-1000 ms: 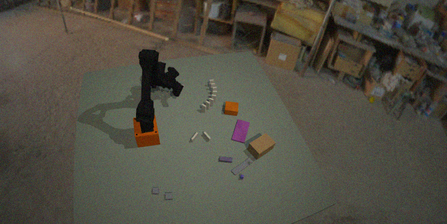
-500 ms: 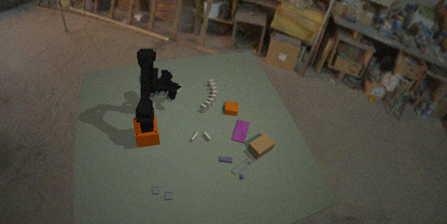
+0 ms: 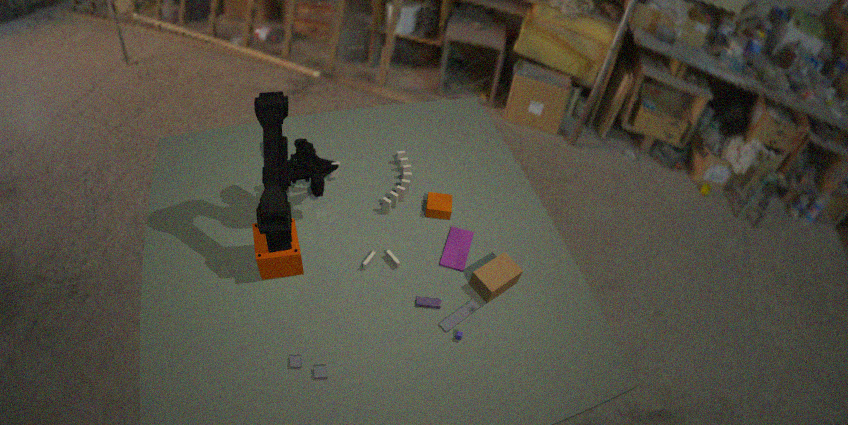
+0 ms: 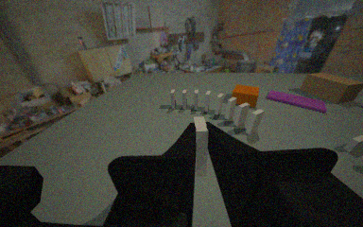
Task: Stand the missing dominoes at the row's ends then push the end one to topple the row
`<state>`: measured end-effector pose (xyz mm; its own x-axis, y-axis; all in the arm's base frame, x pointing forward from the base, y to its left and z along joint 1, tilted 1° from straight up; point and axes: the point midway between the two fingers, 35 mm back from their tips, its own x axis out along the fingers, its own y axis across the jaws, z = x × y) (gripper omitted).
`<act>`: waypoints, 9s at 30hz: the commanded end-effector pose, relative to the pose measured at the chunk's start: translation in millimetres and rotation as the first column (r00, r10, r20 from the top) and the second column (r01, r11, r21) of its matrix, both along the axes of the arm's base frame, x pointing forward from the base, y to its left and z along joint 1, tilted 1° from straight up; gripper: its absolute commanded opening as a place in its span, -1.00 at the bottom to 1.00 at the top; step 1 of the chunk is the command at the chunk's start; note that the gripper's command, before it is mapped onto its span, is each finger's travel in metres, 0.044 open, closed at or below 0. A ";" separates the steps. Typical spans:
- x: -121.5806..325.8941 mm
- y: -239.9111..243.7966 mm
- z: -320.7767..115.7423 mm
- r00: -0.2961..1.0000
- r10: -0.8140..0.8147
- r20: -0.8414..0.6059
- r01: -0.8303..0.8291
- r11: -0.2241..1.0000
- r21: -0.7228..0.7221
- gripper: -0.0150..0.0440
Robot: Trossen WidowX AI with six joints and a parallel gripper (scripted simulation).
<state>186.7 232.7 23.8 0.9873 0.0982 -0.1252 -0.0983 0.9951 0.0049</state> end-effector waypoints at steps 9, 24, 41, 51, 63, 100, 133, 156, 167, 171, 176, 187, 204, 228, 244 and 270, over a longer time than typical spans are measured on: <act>-10.9 -20.3 7.8 0.998 -0.042 0.049 0.040 0.999 0.035 -0.39; -9.5 -19.0 0.7 0.998 -0.046 0.044 0.044 0.998 0.034 -0.39; -0.4 -17.5 -52.4 0.997 -0.076 0.007 0.076 0.997 0.027 -0.39; 0.8 -18.4 -60.7 0.997 -0.081 0.001 0.081 0.996 0.026 -0.39; 0.8 -18.4 -60.7 0.997 -0.081 0.001 0.081 0.996 0.026 0.32; 62.2 49.9 -6.5 0.718 -0.017 -0.696 0.399 0.830 0.391 1.00; 25.9 -16.6 -35.4 -0.062 -0.105 -0.993 0.998 0.010 -0.064 1.00; 26.0 -16.7 -50.3 -0.062 -0.105 -0.993 0.998 0.010 -0.064 0.20; 26.0 -16.7 -50.3 -0.062 -0.105 -0.993 0.998 0.010 -0.064 -0.13; 27.5 -15.1 -40.4 -0.062 -0.105 -0.993 0.998 0.010 -0.063 -0.13; 28.8 -13.2 41.6 -0.058 -0.107 -0.993 0.998 0.012 -0.060 -0.13; 25.6 -21.5 84.2 -0.051 -0.113 -0.992 0.996 0.064 -0.058 -0.13; 98.3 -87.5 86.4 0.149 -0.103 -0.983 0.175 0.981 -0.077 -0.13; 130.2 -136.3 87.0 0.203 -0.002 -0.979 -0.539 0.835 -0.113 -0.13; 140.2 -133.5 4.8 0.203 -0.002 -0.979 -0.539 0.835 -0.113 -0.13; 135.4 -135.0 -42.2 0.203 -0.002 -0.979 -0.539 0.835 -0.113 0.41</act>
<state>322.5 97.1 -17.7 0.0465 0.0067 -0.9989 -0.5488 0.8357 -0.0200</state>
